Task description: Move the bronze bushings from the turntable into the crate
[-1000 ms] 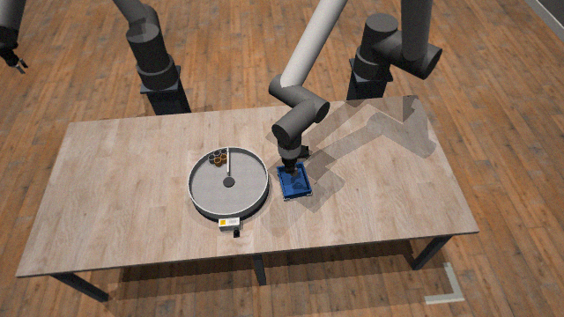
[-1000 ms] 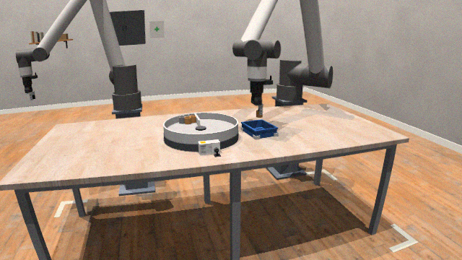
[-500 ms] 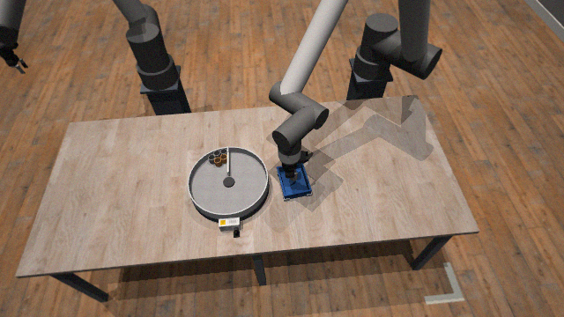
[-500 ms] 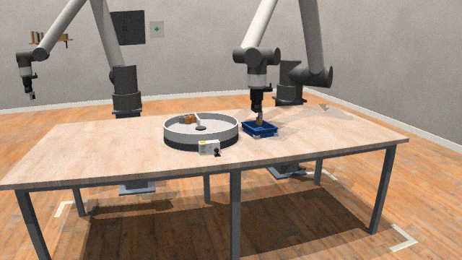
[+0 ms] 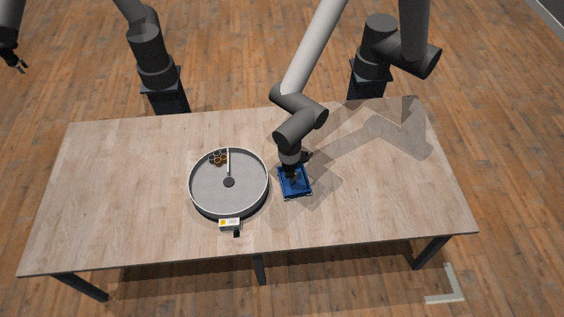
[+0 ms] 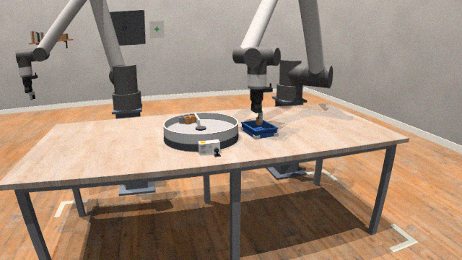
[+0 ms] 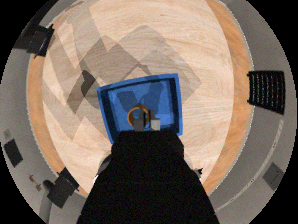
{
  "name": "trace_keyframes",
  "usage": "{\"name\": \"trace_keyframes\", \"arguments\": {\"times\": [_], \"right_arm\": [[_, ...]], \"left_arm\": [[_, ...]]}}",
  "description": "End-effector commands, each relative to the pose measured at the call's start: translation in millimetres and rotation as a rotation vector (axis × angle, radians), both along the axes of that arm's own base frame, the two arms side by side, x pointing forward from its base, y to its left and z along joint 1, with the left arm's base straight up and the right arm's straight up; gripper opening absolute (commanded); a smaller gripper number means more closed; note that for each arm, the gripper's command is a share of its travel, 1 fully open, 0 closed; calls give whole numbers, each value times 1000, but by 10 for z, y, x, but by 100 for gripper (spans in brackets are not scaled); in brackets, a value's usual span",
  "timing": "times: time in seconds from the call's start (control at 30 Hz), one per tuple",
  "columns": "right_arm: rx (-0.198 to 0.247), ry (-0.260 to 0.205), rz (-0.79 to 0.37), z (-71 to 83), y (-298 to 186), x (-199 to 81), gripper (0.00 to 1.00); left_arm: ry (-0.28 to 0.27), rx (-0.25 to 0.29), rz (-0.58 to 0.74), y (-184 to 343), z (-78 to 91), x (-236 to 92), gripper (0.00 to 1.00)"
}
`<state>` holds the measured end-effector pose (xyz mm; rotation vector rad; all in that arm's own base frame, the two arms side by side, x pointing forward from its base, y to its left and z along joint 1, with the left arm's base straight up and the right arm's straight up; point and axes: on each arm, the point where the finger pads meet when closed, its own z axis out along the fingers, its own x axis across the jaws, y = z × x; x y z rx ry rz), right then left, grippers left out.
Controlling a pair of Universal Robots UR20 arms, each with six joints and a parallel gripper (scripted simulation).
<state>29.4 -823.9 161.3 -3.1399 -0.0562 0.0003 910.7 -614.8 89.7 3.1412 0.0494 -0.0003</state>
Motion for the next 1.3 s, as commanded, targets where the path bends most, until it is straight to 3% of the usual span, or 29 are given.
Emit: {"name": "trace_keyframes", "arguments": {"times": [0.0, 0.7, 1.27], "right_arm": [[-1, 0, 0, 6, -5, 1, 100], [-1, 0, 0, 6, -5, 1, 100], [-1, 0, 0, 6, -5, 1, 100]], "left_arm": [[-1, -1, 0, -3, 9, 4, 0], [-1, -1, 0, -3, -5, 4, 0], [-1, -1, 0, -4, -213, 4, 0]]}}
